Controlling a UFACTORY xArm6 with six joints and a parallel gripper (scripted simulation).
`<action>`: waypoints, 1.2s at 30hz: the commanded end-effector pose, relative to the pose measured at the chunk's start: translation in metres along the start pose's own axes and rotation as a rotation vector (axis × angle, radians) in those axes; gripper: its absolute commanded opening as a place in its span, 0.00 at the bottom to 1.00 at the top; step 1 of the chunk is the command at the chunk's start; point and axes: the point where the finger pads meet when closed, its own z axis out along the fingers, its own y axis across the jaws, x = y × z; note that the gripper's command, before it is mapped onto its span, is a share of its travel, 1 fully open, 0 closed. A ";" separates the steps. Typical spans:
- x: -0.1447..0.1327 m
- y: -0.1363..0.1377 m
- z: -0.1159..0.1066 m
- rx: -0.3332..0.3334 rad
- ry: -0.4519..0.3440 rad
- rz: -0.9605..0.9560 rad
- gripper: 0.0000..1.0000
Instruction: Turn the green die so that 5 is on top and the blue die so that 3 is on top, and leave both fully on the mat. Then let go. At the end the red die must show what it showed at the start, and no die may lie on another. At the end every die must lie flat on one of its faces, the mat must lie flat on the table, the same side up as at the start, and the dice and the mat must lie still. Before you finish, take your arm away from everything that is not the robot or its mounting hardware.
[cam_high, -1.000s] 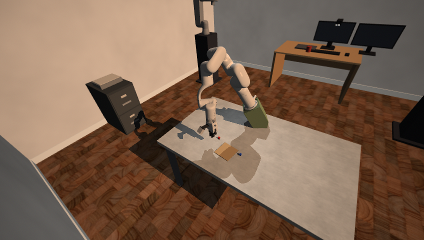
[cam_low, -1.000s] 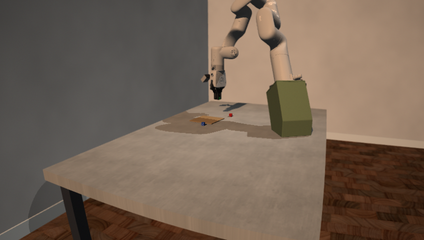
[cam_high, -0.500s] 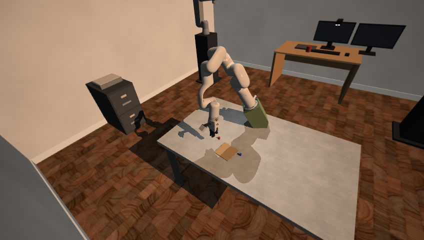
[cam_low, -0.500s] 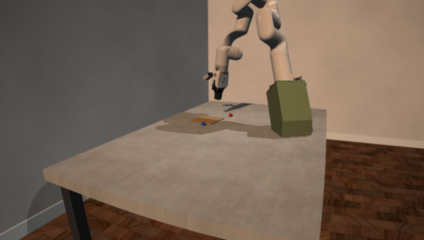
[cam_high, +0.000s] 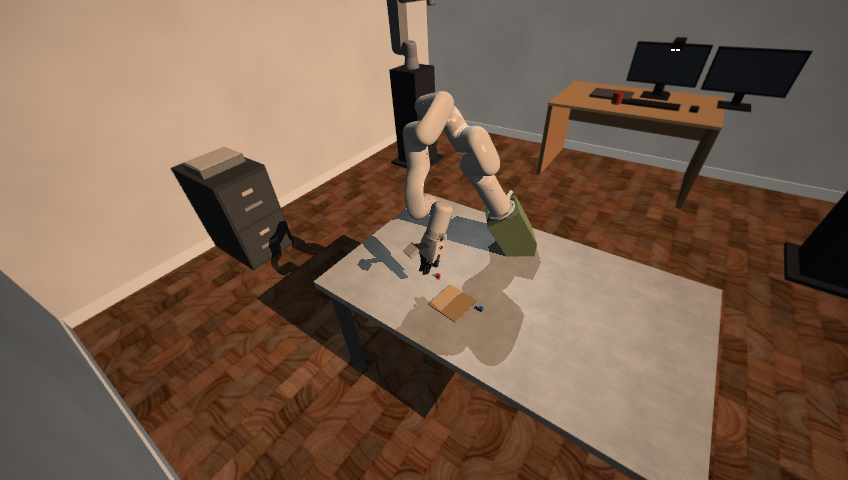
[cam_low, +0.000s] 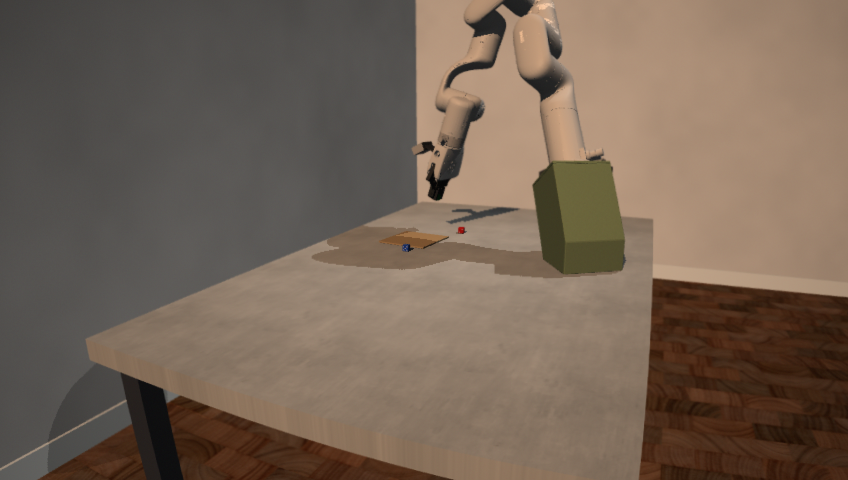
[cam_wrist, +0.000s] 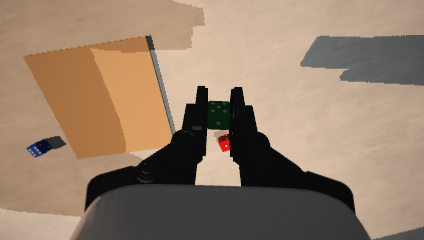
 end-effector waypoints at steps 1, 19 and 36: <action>-0.003 0.001 0.000 0.007 0.138 0.015 0.11; -0.007 0.001 -0.002 0.010 0.477 0.018 0.11; -0.009 0.000 0.002 0.013 0.509 0.020 0.11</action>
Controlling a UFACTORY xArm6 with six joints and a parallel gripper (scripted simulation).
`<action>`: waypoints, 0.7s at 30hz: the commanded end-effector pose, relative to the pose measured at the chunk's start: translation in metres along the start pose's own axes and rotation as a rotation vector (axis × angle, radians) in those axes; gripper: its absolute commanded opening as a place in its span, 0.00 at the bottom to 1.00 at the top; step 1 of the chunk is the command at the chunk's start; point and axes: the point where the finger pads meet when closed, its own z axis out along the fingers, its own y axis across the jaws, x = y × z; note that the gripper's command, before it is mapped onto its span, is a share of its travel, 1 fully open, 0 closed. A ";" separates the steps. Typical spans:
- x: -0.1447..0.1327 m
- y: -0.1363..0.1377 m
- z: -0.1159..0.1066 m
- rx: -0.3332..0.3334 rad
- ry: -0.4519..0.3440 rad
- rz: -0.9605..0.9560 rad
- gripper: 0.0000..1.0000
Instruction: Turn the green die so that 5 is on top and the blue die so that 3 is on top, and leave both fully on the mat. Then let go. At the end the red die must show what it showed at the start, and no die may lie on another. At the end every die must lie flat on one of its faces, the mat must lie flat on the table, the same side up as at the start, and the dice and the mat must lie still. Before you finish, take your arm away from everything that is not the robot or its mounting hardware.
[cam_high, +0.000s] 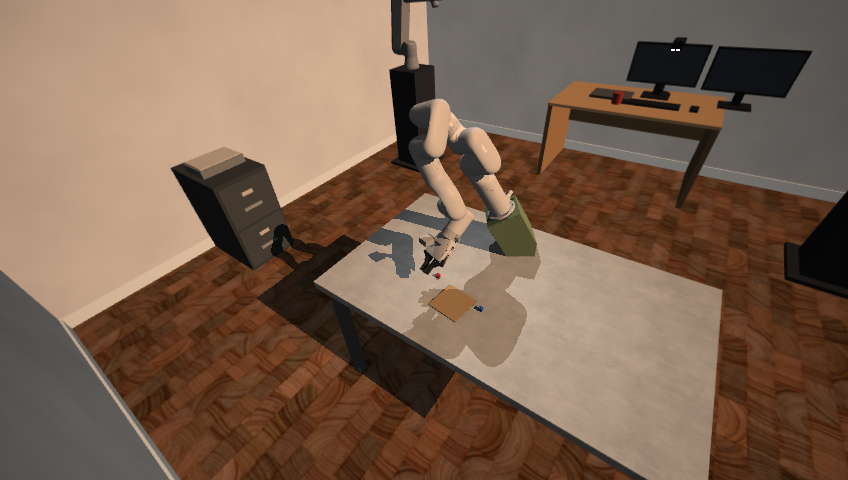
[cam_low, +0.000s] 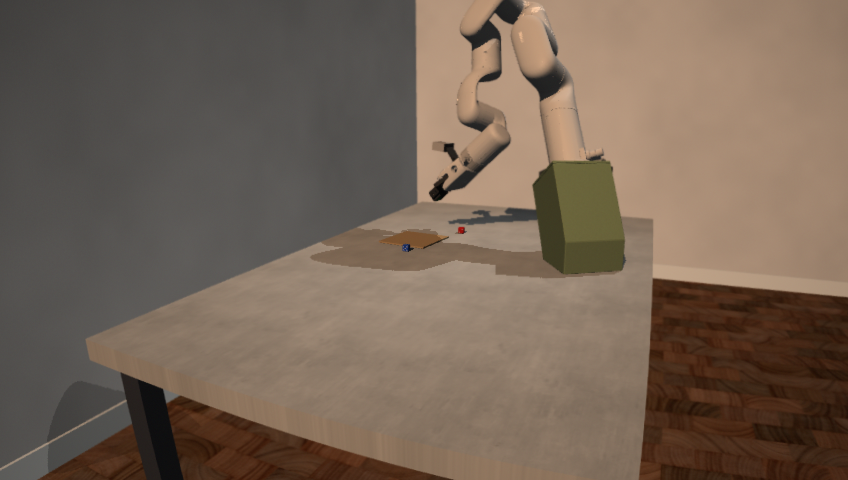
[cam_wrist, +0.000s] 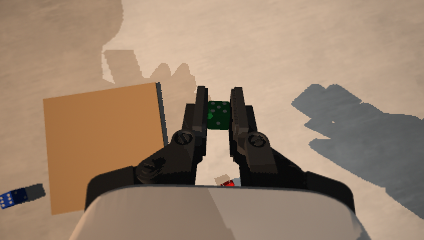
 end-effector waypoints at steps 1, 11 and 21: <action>-0.003 0.000 0.003 0.000 0.002 0.000 0.11; -0.029 0.000 0.025 0.000 0.002 0.000 0.11; -0.051 0.000 0.043 0.000 0.002 0.000 0.11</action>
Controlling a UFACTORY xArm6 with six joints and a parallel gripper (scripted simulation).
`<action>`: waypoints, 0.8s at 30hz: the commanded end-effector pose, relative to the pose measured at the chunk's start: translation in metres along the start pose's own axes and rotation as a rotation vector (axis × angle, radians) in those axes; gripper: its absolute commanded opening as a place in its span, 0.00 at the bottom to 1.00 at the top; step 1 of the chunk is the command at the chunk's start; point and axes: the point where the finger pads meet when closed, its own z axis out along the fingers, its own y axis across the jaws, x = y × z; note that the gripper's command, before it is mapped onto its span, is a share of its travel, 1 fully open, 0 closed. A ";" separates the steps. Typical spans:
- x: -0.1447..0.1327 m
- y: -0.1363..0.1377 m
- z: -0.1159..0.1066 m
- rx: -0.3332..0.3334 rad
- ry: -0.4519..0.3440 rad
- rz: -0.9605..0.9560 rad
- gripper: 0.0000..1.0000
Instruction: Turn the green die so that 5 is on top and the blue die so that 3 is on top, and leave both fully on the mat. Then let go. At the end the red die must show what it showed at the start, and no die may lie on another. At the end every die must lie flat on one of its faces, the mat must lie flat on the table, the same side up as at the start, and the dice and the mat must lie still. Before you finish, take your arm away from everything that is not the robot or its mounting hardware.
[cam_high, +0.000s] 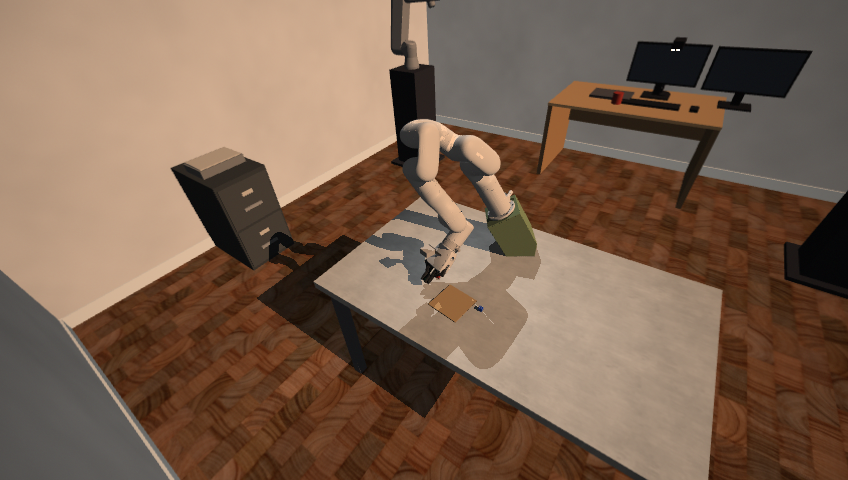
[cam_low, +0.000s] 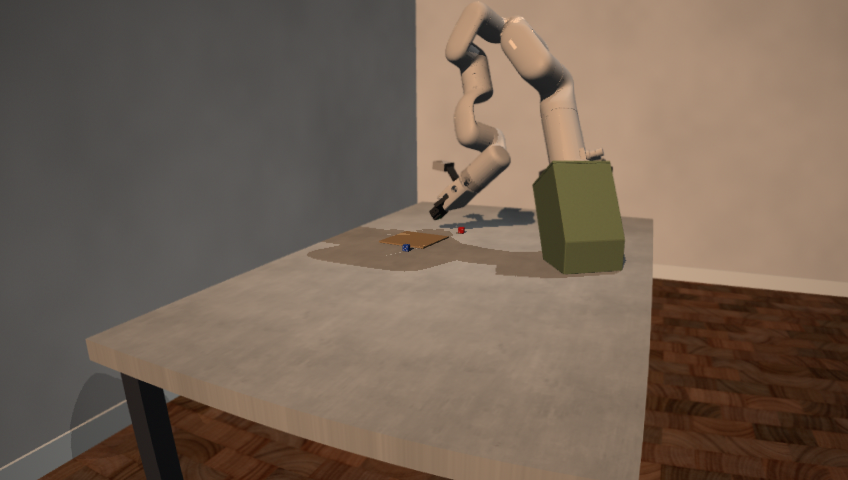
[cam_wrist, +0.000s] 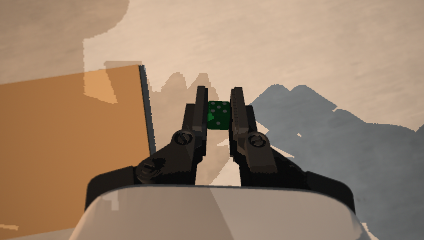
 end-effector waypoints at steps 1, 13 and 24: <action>-0.009 0.000 0.009 0.000 0.003 0.000 0.11; -0.015 0.000 0.013 0.000 0.003 0.000 0.11; -0.015 0.000 0.013 0.000 0.003 0.000 0.11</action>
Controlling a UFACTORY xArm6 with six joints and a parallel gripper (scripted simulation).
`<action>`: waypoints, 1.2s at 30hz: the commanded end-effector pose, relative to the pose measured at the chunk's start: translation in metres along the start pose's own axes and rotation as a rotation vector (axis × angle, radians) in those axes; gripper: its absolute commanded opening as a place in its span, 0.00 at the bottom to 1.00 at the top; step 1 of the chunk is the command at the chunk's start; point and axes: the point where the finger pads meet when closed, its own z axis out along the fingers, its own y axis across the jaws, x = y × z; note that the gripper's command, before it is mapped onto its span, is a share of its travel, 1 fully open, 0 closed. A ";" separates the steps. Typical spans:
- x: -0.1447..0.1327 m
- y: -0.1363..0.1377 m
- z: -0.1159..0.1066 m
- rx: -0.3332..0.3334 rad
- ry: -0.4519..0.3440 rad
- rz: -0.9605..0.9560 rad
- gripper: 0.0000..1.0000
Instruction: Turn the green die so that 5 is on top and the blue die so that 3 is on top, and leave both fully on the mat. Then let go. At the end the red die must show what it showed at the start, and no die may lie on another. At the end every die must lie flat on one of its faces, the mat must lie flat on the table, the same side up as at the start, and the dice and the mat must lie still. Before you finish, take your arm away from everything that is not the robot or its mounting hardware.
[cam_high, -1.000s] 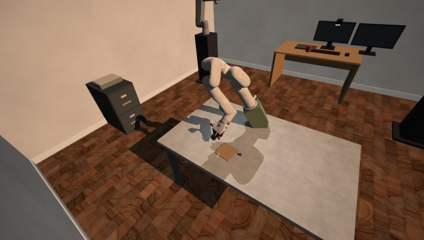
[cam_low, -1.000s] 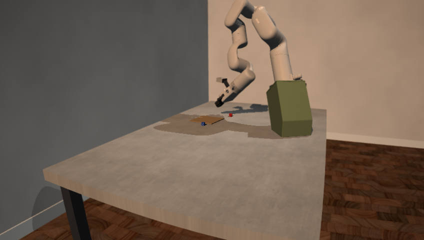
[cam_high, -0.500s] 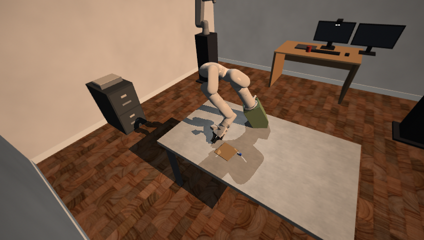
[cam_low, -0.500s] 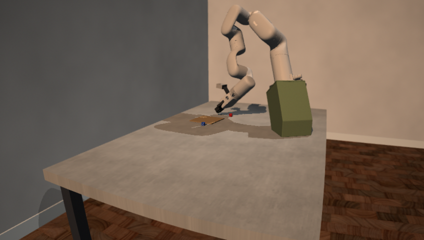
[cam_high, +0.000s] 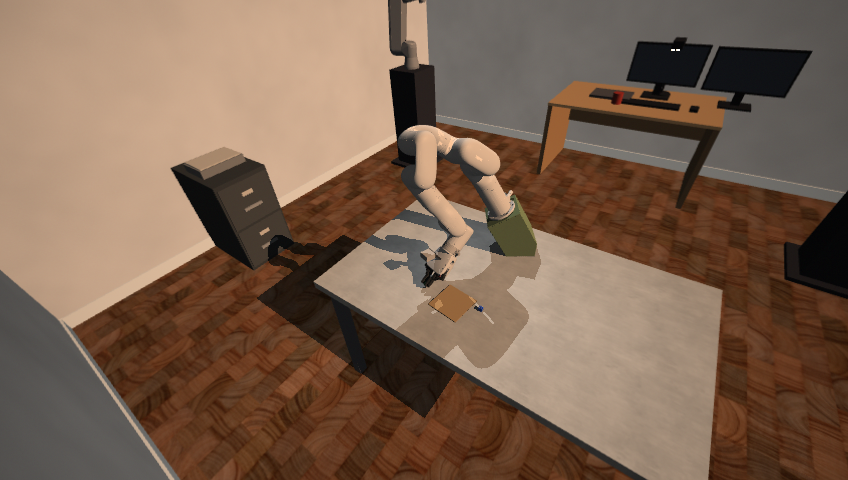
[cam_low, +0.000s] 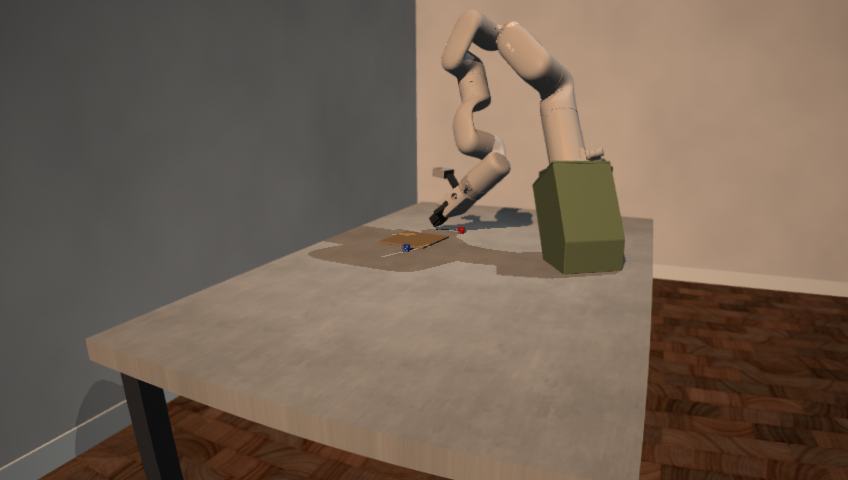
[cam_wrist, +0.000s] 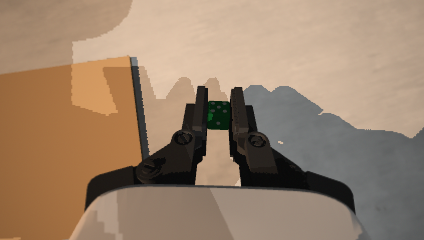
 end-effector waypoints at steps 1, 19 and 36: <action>0.001 0.000 0.000 0.000 0.001 0.000 0.11; 0.001 0.000 0.000 0.000 0.001 0.000 0.11; -0.004 0.000 0.004 0.000 0.001 0.000 0.11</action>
